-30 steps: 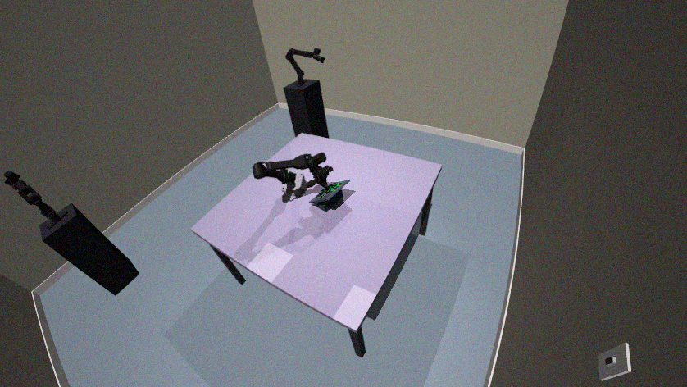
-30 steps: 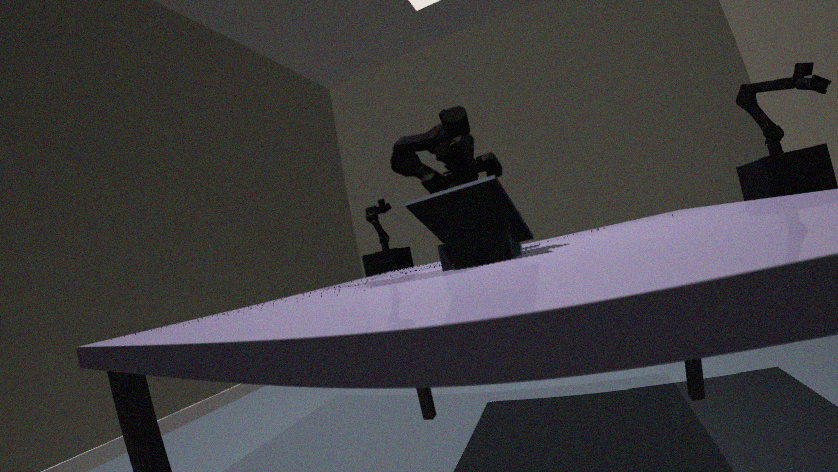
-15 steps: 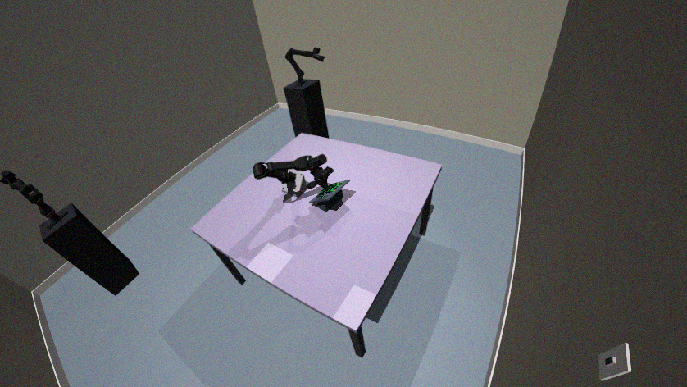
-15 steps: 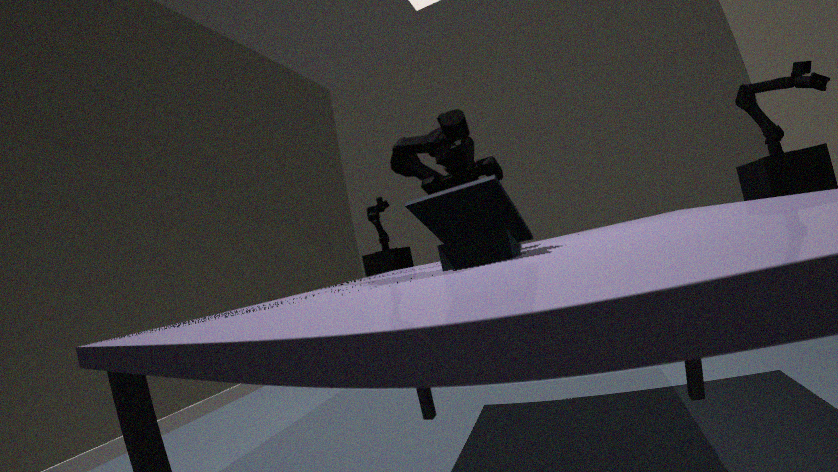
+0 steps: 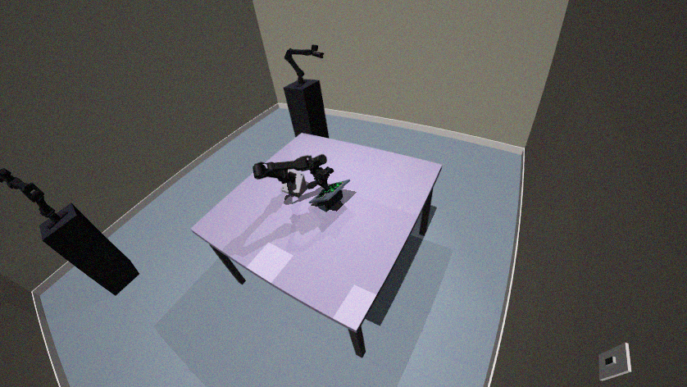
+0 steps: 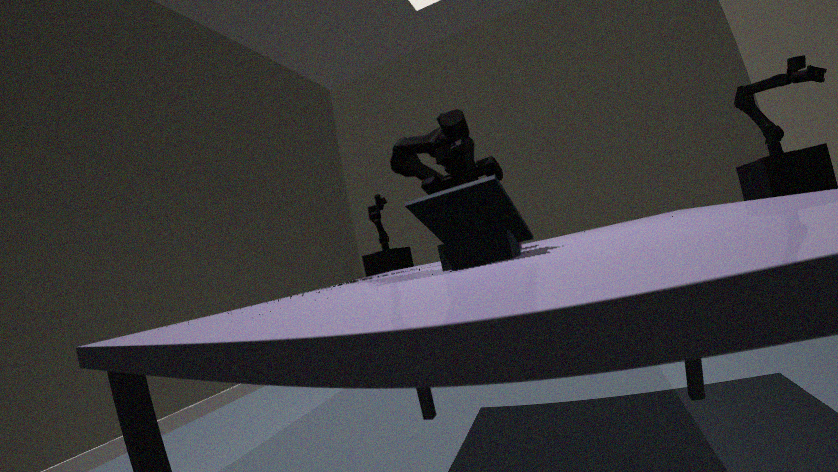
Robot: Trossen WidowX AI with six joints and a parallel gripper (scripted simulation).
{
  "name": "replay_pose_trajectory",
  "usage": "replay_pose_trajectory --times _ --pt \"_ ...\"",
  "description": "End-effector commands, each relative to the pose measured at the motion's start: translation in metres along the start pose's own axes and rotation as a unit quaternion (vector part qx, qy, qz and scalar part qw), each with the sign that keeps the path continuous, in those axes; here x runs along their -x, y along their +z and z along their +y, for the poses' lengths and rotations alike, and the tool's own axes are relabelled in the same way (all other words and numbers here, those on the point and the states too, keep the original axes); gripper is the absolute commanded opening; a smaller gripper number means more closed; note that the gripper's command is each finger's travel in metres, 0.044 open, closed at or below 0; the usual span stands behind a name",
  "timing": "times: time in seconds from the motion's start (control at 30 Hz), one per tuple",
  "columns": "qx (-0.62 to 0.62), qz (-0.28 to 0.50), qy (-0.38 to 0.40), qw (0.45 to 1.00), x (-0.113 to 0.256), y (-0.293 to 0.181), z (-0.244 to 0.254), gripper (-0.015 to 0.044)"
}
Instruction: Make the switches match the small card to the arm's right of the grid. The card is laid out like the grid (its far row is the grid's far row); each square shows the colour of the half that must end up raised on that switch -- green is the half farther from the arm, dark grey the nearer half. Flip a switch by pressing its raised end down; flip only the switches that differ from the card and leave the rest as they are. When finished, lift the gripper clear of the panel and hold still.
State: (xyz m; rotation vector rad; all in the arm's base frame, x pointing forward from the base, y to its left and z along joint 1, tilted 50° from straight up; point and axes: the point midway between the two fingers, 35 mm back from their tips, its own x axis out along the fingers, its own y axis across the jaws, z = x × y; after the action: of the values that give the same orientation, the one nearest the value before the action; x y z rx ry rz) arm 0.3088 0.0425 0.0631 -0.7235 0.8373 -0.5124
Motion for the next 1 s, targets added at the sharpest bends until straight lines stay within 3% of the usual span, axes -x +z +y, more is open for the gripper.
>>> replay_pose_trajectory --times 0.0,0.97 --pt "0.003 0.001 0.002 1.000 -0.0009 -0.0007 0.0008 0.0000" --pt "0.003 0.001 0.002 1.000 -0.0047 -0.0005 0.0007 0.0000"
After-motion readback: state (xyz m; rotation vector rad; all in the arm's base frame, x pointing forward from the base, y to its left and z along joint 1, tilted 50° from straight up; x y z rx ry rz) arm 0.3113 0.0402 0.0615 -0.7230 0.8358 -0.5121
